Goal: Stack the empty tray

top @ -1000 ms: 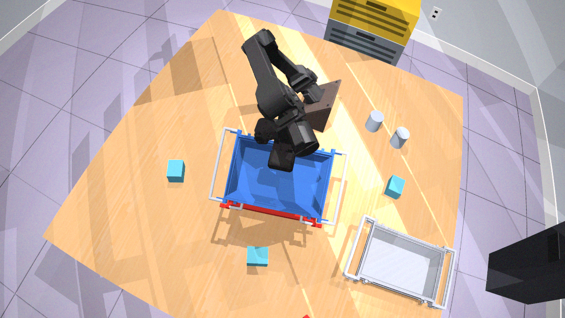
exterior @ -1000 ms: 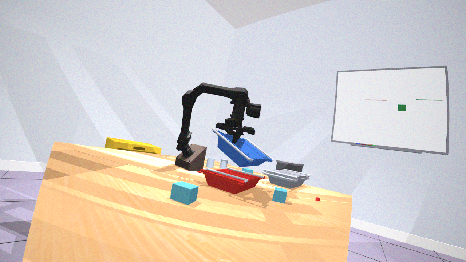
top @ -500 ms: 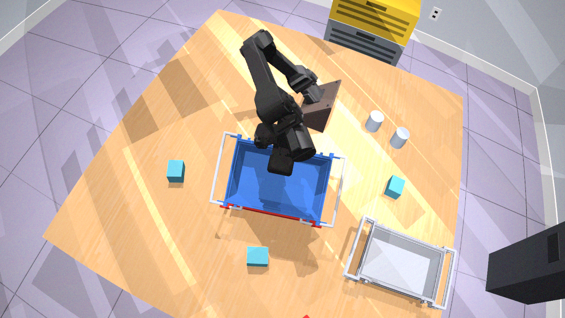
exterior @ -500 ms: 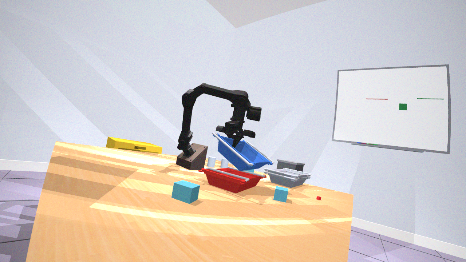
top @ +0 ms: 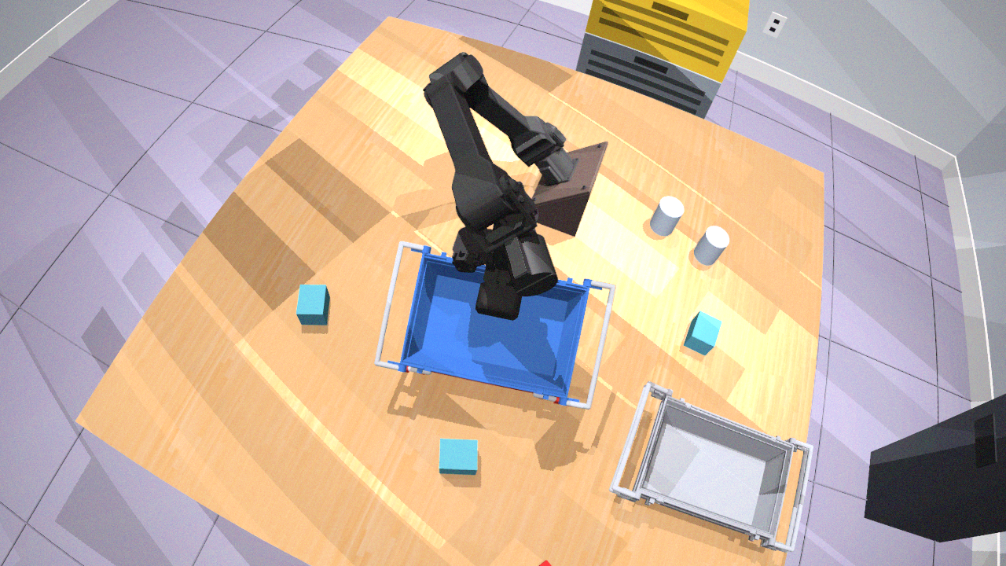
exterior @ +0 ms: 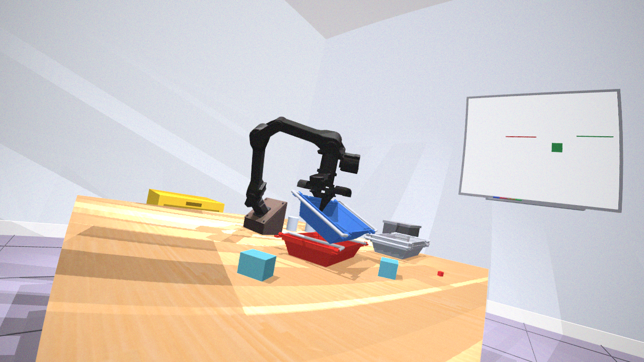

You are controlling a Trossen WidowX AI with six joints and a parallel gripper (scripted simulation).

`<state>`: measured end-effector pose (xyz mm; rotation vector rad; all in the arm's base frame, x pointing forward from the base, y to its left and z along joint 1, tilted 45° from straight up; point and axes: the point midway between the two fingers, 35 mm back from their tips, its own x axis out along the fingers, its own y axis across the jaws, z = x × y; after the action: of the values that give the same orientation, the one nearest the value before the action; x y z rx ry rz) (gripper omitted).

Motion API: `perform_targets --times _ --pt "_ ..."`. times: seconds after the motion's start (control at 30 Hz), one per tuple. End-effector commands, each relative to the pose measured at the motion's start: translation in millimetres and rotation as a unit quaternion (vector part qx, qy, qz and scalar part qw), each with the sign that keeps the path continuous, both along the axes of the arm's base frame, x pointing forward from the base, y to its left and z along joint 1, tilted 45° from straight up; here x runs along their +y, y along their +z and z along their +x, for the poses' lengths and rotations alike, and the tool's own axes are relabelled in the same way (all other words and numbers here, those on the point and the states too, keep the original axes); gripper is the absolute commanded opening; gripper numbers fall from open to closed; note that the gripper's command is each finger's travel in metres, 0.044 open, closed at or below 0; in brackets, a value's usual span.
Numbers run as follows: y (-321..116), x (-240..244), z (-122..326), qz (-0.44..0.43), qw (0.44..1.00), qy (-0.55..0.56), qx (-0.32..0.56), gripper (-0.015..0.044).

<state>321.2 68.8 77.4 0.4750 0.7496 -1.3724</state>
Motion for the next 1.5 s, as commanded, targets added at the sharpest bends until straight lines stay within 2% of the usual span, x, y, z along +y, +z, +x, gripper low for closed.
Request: perform_targets --times 0.0,1.47 --pt "-0.7 -0.2 1.0 0.001 1.0 0.009 -0.008 0.0" --pt "-13.7 -16.9 -14.2 0.0 1.0 0.008 -0.007 0.0"
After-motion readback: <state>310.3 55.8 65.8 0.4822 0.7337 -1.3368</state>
